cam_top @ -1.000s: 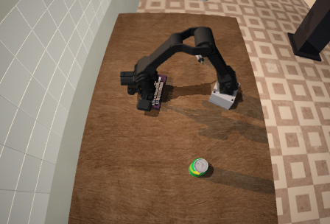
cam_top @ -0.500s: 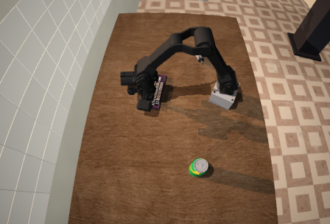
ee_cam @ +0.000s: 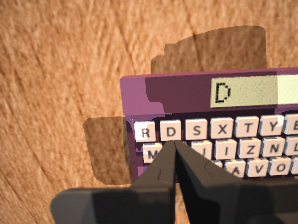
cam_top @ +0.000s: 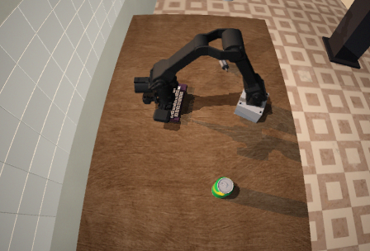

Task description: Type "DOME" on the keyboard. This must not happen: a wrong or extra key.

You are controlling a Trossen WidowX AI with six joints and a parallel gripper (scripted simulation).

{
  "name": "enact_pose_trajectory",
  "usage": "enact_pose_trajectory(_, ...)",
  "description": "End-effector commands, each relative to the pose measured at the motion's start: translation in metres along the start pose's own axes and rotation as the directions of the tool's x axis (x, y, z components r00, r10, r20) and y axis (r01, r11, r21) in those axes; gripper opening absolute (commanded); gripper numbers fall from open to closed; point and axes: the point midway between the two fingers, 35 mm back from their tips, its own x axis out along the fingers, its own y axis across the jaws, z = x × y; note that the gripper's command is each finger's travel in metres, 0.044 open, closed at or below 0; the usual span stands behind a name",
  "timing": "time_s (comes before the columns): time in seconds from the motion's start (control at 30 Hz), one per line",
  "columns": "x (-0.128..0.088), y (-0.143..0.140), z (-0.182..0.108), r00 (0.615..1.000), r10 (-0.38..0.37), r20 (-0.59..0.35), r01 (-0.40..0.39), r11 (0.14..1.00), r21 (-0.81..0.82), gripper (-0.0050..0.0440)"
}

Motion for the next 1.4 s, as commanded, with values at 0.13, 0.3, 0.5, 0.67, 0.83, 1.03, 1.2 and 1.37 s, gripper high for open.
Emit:
enact_pose_trajectory(0.13, -0.018, -0.007, 0.004, 0.999, 0.005, 0.034, -0.005, 1.0, -0.001, -0.005)
enact_pose_trajectory(0.3, -0.021, -0.048, -0.012, 0.999, -0.001, 0.033, 0.001, 1.0, 0.002, -0.005)
enact_pose_trajectory(0.5, -0.021, -0.08, -0.029, 1.0, 0.001, 0.03, -0.001, 1.0, 0.001, -0.005)
enact_pose_trajectory(0.67, -0.016, -0.089, -0.035, 1.0, 0.004, 0.022, -0.004, 1.0, -0.001, -0.005)
enact_pose_trajectory(0.83, 0.002, -0.088, -0.036, 1.0, 0.002, 0.008, -0.002, 1.0, -0.002, -0.005)
enact_pose_trajectory(1.03, 0.003, -0.089, -0.036, 1.0, 0.002, 0.01, -0.002, 1.0, 0.0, -0.005)
enact_pose_trajectory(1.2, 0.01, -0.088, -0.036, 1.0, 0.002, 0.008, -0.002, 1.0, 0.001, -0.005)
enact_pose_trajectory(1.37, 0.018, -0.088, -0.036, 1.0, 0.002, 0.008, -0.002, 1.0, 0.001, -0.005)
